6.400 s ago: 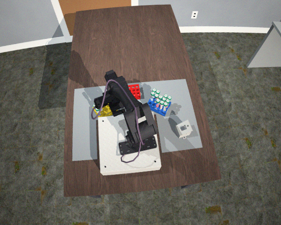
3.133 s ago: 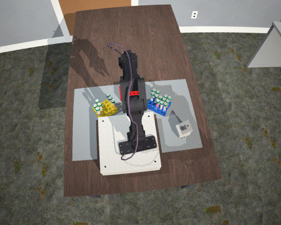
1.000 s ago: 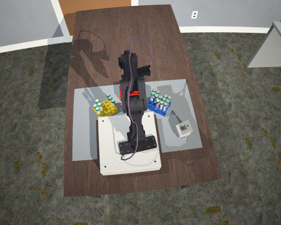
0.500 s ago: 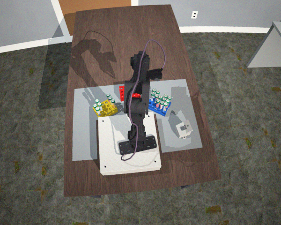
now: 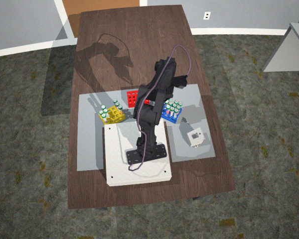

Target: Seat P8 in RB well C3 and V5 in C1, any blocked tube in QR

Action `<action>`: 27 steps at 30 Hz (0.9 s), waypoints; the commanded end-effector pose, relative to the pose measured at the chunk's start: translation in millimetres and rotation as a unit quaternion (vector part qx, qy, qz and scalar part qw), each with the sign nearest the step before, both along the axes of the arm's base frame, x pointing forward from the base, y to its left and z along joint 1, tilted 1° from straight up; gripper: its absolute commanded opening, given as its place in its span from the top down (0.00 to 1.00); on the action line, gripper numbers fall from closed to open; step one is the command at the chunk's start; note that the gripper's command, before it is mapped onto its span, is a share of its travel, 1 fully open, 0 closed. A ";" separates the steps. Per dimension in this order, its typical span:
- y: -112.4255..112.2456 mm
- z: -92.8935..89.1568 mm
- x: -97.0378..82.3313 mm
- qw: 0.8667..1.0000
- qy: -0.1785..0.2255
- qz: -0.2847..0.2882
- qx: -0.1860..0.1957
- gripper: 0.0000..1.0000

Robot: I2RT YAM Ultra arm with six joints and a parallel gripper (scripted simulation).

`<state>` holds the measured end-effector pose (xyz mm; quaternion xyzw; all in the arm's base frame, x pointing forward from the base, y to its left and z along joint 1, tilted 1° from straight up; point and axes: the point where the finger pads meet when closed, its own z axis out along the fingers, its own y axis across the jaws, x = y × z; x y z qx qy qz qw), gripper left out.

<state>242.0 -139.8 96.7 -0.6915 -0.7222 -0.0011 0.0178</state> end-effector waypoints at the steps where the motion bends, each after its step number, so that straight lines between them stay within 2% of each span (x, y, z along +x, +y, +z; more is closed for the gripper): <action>1: -20.4 14.4 -2.9 1.000 -0.020 0.016 -0.014 0.70; 3: -30.3 6.0 -7.9 1.000 -0.006 0.016 -0.006 0.70; 6: -44.9 5.5 -13.6 1.000 -0.007 0.016 -0.008 0.70; 10: -38.2 4.8 -4.9 1.000 -0.014 0.026 -0.007 0.70; 18: -35.7 12.4 -2.2 0.999 -0.028 0.019 -0.018 0.70; 27: -25.8 -4.9 -10.3 1.000 -0.014 0.019 -0.007 0.70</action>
